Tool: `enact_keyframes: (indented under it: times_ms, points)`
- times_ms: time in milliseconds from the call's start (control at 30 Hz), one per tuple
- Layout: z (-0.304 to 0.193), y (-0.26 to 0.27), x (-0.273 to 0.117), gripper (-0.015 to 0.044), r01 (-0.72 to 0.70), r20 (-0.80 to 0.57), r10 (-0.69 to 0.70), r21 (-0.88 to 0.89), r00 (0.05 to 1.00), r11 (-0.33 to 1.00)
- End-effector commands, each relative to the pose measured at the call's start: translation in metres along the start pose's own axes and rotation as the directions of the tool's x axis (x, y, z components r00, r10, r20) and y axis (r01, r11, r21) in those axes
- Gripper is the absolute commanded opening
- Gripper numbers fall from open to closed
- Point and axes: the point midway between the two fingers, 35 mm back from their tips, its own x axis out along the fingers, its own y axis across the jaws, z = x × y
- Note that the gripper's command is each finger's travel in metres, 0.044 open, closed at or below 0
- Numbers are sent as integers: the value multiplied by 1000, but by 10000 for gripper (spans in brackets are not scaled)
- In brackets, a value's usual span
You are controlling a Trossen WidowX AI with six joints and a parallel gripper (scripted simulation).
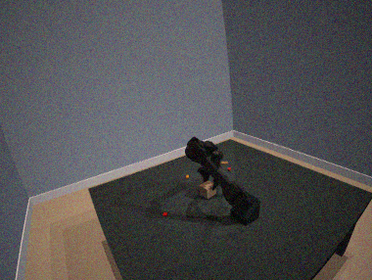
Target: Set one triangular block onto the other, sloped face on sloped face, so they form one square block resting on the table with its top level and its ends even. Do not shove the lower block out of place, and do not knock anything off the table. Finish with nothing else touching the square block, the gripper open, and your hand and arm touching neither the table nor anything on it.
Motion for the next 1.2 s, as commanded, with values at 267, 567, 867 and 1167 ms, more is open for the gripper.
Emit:
enact_keyframes:
  times_ms: [267,567,867,1167]
  points:
    - [0,-1,0,0,5,2,-5,4,1000,1000]
    - [0,0,0,236,0,0,0,0,1000,1000]
    - [0,0,0,440,0,0,0,0,1000,1000]
    - [-1,-3,-24,440,21,-23,-21,14,1000,1000]
